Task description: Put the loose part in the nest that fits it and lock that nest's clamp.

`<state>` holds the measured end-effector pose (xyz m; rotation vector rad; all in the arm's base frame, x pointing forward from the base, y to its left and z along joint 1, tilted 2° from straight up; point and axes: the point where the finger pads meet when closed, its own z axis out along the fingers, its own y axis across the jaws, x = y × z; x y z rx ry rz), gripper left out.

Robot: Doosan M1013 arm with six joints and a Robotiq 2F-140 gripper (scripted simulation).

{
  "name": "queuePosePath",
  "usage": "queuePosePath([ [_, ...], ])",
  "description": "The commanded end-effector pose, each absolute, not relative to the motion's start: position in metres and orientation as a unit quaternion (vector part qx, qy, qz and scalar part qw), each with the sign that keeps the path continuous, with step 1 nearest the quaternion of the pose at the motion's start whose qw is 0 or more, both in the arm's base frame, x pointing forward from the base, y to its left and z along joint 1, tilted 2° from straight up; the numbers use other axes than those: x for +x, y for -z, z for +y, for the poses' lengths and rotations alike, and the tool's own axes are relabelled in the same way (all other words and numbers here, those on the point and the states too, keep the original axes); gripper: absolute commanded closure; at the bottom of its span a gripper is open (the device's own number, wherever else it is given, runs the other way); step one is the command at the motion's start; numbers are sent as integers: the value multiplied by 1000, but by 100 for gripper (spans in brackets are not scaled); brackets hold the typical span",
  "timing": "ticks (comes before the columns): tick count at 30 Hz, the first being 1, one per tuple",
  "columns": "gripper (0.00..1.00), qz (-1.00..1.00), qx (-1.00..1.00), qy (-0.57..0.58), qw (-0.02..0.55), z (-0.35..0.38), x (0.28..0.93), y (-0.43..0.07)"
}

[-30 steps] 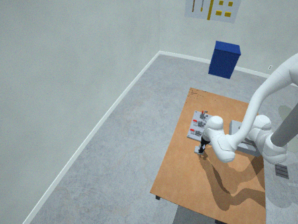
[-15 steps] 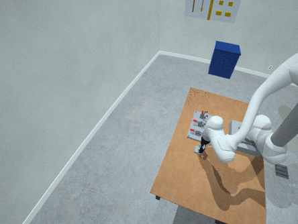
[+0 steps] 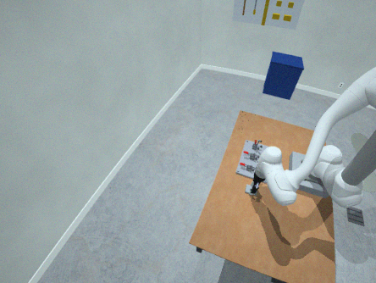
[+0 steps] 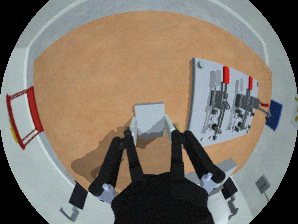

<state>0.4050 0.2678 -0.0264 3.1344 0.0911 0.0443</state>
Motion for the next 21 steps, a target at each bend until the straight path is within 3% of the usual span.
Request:
queuePosePath([
  [1,90,29,999,-14,3,268,405,26],
  [21,90,29,999,-14,3,268,405,17],
])
